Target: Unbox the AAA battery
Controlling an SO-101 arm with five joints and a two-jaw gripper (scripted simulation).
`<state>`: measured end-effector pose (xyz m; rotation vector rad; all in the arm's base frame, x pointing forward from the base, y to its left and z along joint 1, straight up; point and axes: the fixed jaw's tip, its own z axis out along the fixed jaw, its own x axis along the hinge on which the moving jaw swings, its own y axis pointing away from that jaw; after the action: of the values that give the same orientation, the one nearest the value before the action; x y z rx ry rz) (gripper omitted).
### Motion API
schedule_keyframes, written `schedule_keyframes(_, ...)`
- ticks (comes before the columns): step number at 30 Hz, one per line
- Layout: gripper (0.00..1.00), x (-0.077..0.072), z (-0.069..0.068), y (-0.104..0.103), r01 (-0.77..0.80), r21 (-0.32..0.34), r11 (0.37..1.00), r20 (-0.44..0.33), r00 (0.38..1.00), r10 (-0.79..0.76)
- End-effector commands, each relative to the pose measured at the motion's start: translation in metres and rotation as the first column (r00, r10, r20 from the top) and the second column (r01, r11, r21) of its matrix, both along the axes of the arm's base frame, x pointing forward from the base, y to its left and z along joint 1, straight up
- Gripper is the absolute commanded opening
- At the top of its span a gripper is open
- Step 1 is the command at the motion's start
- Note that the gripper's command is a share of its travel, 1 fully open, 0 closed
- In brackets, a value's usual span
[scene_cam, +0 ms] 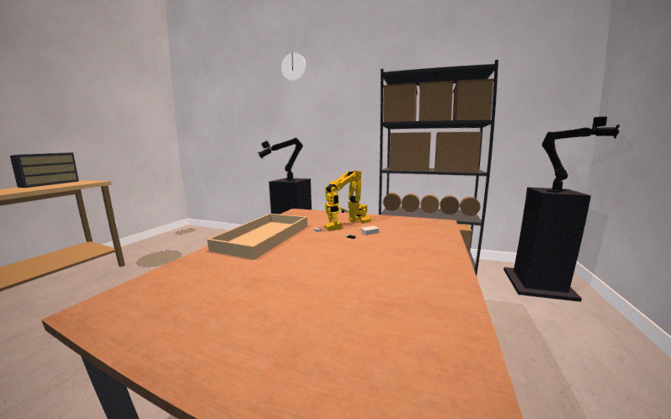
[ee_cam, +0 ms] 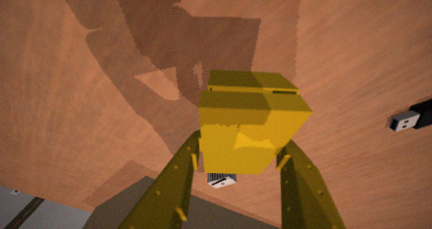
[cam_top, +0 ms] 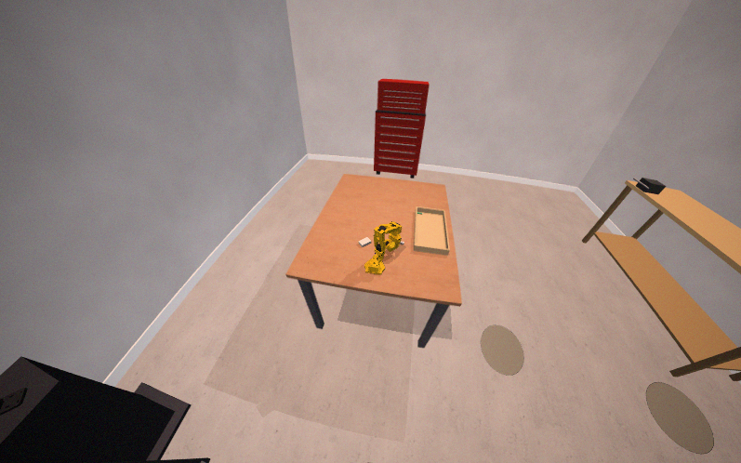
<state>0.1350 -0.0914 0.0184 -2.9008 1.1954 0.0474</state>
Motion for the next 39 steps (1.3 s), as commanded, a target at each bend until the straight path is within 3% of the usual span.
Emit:
schedule_keyframes(1,0.23,0.004,0.005,-0.004,-0.002,-0.015,1.000,0.026,1.000,0.002)
schedule_keyframes(18,0.23,0.004,0.014,-0.004,-0.002,-0.015,1.000,0.026,1.000,0.002)
schedule_keyframes(39,0.23,0.003,0.046,-0.003,-0.002,-0.015,1.000,0.026,1.000,0.002)
